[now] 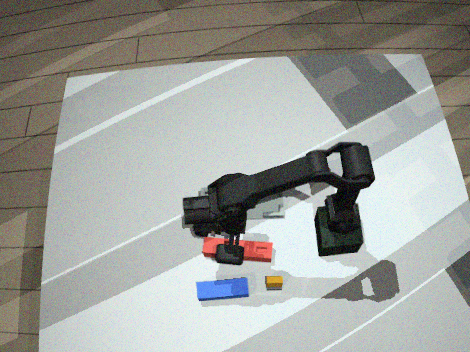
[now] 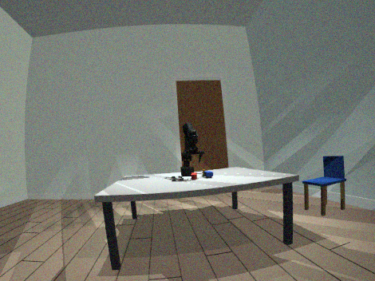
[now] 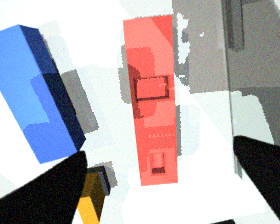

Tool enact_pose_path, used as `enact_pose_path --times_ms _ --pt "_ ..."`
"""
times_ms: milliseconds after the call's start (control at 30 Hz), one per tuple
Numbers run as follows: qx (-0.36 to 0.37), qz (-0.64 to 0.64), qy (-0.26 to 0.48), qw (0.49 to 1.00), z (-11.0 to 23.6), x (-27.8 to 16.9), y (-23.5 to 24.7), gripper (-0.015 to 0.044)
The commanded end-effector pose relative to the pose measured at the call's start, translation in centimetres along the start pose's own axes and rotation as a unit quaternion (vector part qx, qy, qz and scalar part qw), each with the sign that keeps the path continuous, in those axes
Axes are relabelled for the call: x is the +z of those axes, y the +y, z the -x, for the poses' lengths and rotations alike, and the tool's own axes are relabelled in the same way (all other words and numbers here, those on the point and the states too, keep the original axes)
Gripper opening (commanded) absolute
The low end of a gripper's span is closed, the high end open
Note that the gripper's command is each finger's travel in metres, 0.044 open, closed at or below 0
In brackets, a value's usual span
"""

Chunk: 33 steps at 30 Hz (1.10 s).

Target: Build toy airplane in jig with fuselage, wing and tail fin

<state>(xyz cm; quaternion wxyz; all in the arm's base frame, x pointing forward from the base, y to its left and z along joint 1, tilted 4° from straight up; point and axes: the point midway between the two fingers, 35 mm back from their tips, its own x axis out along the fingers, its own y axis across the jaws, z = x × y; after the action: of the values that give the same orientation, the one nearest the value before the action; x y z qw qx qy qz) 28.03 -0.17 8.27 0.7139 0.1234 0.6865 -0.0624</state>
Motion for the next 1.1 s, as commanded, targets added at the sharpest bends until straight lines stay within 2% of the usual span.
enact_pose_path --times_ms 0,100,1067 --pt "-0.006 0.002 0.009 1.0 -2.8 -0.3 -0.3 0.044" --pt "-0.006 0.002 0.009 1.0 -5.4 -0.5 -0.4 0.044" --pt "-0.006 0.002 0.009 1.0 -9.4 -0.5 -0.4 0.044"
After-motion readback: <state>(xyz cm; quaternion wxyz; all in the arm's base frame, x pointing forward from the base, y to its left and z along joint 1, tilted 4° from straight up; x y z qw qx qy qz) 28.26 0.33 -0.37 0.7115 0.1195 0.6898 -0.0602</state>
